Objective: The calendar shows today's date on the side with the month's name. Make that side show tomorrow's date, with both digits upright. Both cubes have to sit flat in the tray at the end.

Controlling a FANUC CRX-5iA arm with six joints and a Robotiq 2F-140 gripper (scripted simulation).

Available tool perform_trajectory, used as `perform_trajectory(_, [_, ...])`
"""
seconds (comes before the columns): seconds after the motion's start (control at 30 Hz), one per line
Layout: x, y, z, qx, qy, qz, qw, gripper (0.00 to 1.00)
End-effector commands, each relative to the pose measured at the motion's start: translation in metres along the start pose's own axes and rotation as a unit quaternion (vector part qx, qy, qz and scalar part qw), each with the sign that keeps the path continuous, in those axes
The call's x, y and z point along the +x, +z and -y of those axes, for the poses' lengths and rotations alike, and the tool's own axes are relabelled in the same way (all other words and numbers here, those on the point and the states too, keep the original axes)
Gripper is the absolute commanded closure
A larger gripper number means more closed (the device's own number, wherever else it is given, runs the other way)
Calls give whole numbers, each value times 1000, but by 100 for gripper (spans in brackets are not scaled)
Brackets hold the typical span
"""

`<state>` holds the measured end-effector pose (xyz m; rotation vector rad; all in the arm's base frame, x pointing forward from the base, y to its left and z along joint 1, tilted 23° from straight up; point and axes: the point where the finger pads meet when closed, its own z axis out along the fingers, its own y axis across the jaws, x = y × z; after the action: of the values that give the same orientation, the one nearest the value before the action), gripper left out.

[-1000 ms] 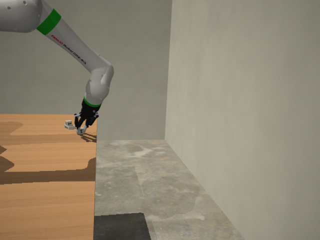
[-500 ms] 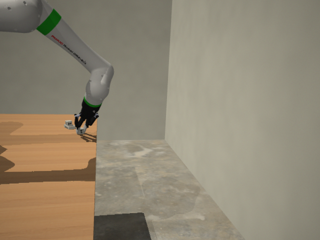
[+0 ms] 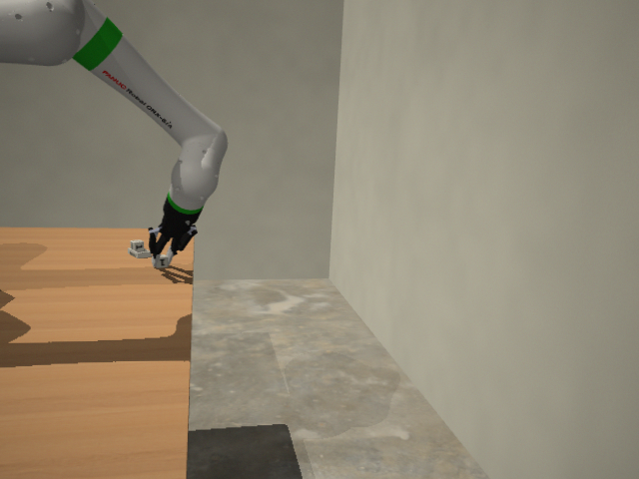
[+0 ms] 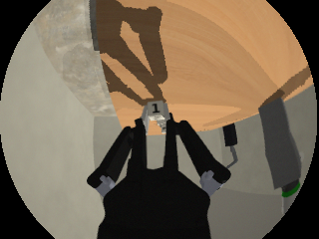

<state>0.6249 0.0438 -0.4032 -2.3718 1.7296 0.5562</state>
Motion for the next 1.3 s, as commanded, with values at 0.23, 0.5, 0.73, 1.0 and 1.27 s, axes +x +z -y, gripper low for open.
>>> perform_trajectory(0.23, [0,0,0,0,0,0,1000,75])
perform_trajectory(0.5, [0,0,0,0,0,0,1000,75])
perform_trajectory(0.73, [0,0,0,0,0,0,1000,75])
perform_trajectory(1.0, [0,0,0,0,0,0,1000,70])
perform_trajectory(1.27, [0,0,0,0,0,0,1000,66])
